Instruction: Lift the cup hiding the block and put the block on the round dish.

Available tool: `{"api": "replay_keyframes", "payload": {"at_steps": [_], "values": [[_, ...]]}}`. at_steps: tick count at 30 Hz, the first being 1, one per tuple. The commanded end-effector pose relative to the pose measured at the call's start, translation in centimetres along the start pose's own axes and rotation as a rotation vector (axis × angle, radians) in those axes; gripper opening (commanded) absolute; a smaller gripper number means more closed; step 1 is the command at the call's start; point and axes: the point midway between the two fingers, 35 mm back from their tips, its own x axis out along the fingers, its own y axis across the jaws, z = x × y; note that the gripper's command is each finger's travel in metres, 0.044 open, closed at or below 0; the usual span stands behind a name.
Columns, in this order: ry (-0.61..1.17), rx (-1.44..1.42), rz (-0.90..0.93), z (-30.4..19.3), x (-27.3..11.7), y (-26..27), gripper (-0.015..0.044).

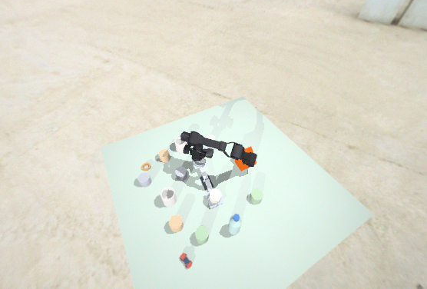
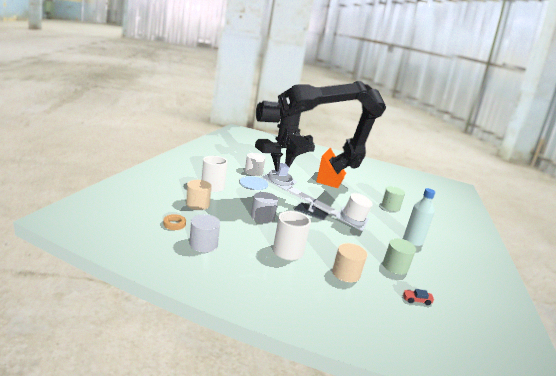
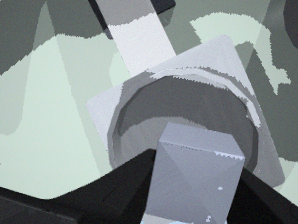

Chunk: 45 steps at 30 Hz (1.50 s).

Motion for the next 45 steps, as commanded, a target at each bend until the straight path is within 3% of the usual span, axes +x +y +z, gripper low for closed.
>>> {"api": "replay_keyframes", "payload": {"at_steps": [1,16,29,37,45], "values": [[0.004,-0.001,-0.005,-0.2,-1.7,-0.2,0.0],[0.005,-0.001,-0.003,-0.4,-7.2,0.2,0.0],[0.009,-0.001,-0.007,-12.5,2.0,-2.0,0.0],[0.009,-0.001,-0.007,-13.1,3.1,-2.0,0.0],[0.007,-0.002,-0.007,-13.1,6.7,-2.0,0.0]]}}
